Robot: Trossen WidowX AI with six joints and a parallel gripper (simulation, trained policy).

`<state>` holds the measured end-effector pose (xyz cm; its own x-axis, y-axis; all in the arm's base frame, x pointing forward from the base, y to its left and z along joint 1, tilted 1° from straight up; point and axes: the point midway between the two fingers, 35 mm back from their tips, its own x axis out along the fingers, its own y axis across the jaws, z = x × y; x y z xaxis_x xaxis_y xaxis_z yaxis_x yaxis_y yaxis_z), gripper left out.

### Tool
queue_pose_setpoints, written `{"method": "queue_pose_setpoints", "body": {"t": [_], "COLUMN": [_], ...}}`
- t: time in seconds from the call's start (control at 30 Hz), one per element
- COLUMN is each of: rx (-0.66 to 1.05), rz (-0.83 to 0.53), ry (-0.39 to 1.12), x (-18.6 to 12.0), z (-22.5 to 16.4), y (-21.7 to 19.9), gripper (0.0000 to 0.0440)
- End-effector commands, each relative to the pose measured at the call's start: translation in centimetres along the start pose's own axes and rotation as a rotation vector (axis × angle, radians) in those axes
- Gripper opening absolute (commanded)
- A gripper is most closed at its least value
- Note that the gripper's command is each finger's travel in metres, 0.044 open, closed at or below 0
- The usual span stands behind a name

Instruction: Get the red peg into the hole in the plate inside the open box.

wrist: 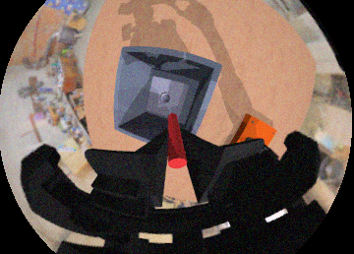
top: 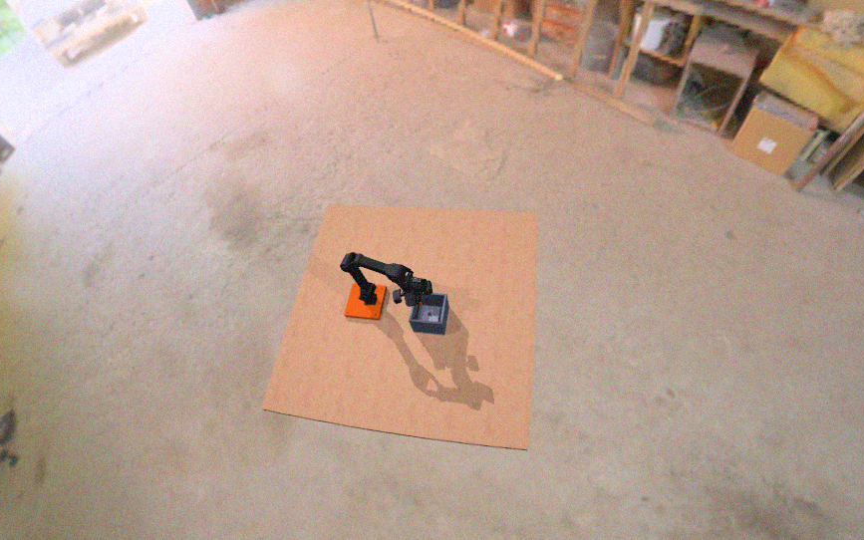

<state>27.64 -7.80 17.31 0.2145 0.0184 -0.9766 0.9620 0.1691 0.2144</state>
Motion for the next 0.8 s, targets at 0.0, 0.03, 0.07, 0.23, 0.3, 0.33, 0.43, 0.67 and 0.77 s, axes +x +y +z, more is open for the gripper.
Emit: {"method": "queue_pose_setpoints", "body": {"t": [0.0,0.03,0.07,0.23,0.3,0.33,0.43,0.67,0.77], "rx": [-0.003,-0.004,-0.006,-0.016,-0.021,-0.023,-0.031,-0.059,-0.077], "rz": [-0.008,-0.010,-0.012,-0.019,-0.020,-0.020,-0.019,-0.014,-0.017], "ry": [0.007,0.008,0.009,0.017,0.022,0.025,0.033,0.050,0.058], "x": [0.8,1.0,1.3,2.5,3.1,3.4,4.2,5.9,6.8], "z": [0.6,0.8,1.0,1.7,1.9,2.0,2.2,2.5,2.5], "y": [0.1,0.1,0.1,0.3,0.4,0.5,0.7,1.2,1.3], "gripper": [0.0000,0.0000,0.0000,0.0000,0.0000,0.0000,0.0000,0.0000,0.0000]}}
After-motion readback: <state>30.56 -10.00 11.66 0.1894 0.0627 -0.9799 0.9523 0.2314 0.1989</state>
